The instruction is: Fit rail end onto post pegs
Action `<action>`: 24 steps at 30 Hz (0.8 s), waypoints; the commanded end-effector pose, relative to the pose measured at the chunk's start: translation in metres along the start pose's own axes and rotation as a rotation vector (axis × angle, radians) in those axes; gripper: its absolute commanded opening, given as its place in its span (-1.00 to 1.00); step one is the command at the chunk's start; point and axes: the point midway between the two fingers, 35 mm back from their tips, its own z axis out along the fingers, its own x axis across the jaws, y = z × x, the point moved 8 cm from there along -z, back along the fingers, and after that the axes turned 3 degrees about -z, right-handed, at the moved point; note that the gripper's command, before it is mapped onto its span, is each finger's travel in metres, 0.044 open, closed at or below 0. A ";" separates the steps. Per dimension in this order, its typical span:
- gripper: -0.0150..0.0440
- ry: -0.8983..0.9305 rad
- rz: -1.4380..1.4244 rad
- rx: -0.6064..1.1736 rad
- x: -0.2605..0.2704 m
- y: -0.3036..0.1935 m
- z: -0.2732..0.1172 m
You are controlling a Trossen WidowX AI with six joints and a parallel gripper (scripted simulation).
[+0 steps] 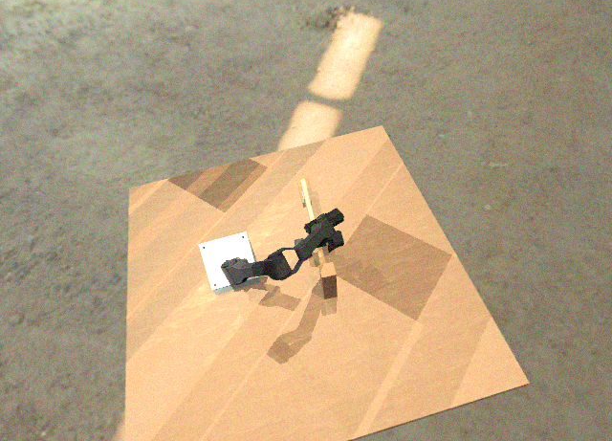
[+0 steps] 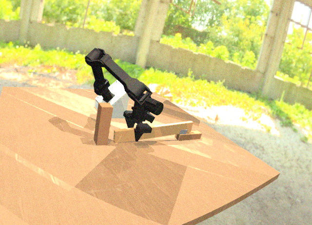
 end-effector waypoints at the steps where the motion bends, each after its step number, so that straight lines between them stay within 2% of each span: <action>1: 0.29 0.002 -0.003 0.004 0.000 -0.001 0.002; 8: -0.33 0.002 -0.003 0.004 0.000 -0.001 0.002; 15: -0.49 0.002 -0.003 0.004 0.000 -0.001 0.002; 24: -0.49 0.002 -0.003 0.004 0.000 -0.001 0.002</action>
